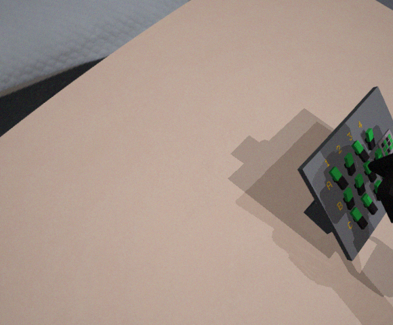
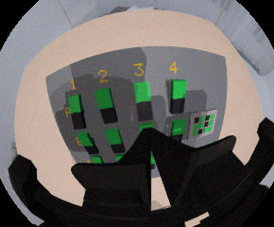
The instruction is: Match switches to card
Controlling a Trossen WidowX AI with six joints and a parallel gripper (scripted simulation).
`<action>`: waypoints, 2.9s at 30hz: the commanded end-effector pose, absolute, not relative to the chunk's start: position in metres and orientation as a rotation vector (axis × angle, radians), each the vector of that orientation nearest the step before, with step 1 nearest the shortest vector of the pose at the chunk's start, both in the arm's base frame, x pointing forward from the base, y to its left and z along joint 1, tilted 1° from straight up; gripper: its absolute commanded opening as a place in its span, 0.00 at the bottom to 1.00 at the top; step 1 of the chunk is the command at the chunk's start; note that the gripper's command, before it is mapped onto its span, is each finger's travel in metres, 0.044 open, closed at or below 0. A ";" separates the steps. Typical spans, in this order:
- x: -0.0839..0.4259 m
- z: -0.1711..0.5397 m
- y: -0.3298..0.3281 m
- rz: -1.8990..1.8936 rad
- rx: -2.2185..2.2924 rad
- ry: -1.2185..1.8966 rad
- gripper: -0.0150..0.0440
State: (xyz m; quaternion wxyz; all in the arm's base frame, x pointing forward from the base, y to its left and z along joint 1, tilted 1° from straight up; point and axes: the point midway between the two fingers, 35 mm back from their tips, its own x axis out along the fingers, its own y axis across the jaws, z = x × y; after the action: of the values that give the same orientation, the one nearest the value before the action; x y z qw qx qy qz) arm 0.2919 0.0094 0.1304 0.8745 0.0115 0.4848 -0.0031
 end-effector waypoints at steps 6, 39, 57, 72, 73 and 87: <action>0.280 0.150 0.009 -0.005 0.024 1.005 0.25; 0.229 0.118 0.080 0.002 0.033 0.967 0.25; 0.239 0.102 0.080 0.002 0.033 0.966 0.25; 0.239 0.102 0.080 0.002 0.033 0.966 0.25; 0.239 0.102 0.080 0.002 0.033 0.966 0.25; 0.240 0.100 0.080 0.002 0.033 0.966 0.25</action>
State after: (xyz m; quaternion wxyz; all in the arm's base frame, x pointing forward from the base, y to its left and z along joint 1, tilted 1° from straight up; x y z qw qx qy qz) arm 0.2402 0.0797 0.1009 0.8857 0.0163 0.4641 -0.0019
